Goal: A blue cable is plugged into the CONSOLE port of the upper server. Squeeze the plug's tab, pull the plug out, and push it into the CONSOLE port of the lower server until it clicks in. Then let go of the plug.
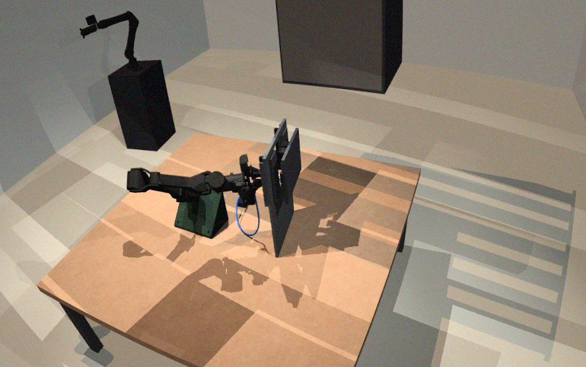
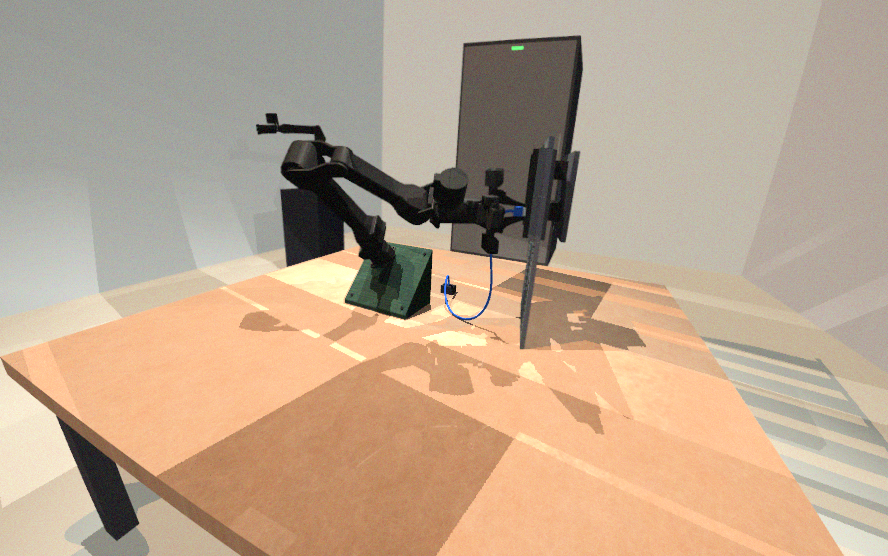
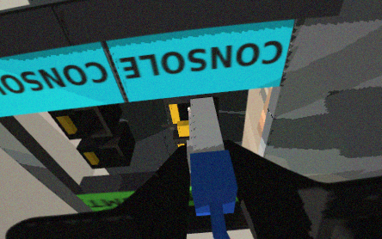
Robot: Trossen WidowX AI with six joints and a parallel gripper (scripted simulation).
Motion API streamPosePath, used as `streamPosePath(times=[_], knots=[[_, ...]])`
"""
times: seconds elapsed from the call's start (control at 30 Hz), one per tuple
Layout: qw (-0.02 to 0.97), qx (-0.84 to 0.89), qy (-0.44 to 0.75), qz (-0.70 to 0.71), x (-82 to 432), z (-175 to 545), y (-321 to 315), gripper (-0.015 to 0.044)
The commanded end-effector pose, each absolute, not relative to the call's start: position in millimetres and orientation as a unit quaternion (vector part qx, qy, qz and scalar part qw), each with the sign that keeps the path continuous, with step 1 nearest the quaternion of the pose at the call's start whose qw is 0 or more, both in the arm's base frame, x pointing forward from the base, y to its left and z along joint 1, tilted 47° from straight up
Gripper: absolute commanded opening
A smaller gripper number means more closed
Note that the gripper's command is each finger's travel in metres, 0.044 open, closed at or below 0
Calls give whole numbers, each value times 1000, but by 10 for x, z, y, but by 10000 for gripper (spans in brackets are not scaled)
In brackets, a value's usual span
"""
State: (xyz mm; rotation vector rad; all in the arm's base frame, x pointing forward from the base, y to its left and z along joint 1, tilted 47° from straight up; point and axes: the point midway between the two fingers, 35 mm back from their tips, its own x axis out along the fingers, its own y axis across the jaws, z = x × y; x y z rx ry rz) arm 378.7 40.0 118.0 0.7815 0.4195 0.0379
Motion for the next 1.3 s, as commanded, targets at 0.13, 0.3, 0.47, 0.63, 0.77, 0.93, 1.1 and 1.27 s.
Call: streamPosePath(times=[0.13, 0.3, 0.47, 0.63, 0.77, 0.93, 1.1, 1.27], knots=[[903, 378, 205, 19, 3805, 1159, 407, 0], [903, 378, 205, 19, 3804, 1153, 407, 0], [903, 378, 205, 19, 3804, 1152, 407, 0], [903, 378, 204, 18, 3777, 1171, 403, 0], [903, 378, 205, 18, 3759, 1158, 408, 0], [903, 378, 205, 18, 3745, 1150, 410, 0], [903, 378, 205, 18, 3744, 1149, 410, 0], [903, 378, 205, 18, 3744, 1149, 410, 0]])
